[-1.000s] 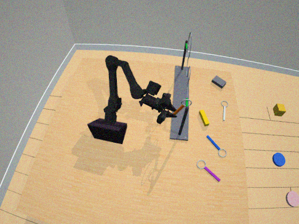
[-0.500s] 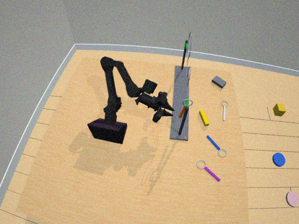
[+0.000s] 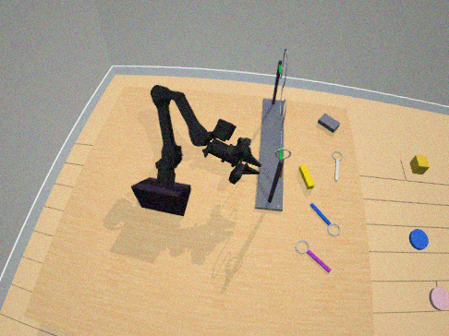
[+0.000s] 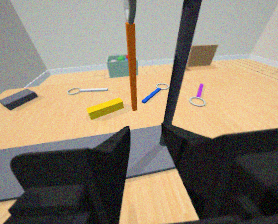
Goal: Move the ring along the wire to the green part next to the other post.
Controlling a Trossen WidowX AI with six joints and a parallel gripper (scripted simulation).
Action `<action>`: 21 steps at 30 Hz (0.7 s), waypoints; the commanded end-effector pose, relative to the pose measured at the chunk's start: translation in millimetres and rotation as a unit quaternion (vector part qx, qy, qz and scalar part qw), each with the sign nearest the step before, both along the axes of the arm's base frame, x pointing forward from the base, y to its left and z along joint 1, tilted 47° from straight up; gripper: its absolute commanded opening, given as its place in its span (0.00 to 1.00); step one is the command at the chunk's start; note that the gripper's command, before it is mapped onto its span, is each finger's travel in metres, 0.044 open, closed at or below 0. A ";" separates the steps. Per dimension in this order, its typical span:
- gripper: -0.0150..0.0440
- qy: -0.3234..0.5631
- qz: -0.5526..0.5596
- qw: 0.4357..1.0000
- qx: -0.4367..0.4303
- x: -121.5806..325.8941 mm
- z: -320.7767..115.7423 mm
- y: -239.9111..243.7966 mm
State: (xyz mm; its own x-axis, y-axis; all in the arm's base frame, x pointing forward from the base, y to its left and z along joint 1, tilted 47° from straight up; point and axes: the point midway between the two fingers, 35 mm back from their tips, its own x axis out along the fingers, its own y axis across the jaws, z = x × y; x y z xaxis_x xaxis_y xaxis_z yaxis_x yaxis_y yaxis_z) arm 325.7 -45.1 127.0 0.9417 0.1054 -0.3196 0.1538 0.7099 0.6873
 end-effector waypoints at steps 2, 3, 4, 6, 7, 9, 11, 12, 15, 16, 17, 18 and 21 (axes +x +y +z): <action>0.53 0.001 0.004 1.000 0.000 -0.6 -0.7 1.3; 0.53 0.001 0.004 1.000 0.000 -0.6 -0.7 1.3; 0.53 0.001 0.004 1.000 0.000 -0.6 -0.7 1.3; 0.53 0.001 0.004 1.000 0.000 -0.6 -0.7 1.3; 0.53 0.001 0.004 1.000 0.000 -0.6 -0.7 1.3; 0.57 0.000 0.000 1.000 0.000 -1.2 0.4 -0.2; 0.66 0.001 0.000 1.000 0.000 -9.9 4.3 -1.9; 0.70 0.001 0.000 1.000 0.000 -16.8 6.9 -2.8; 0.84 0.001 0.000 1.000 0.000 -37.5 12.9 -4.3; 0.88 0.001 0.000 1.000 0.000 -43.0 14.0 -4.3; 0.93 0.001 0.000 1.000 0.000 -46.3 14.6 -4.3; 0.97 0.001 0.000 1.000 0.000 -47.4 14.8 -4.2; 1.00 0.001 0.000 1.000 0.000 -47.4 14.8 -4.2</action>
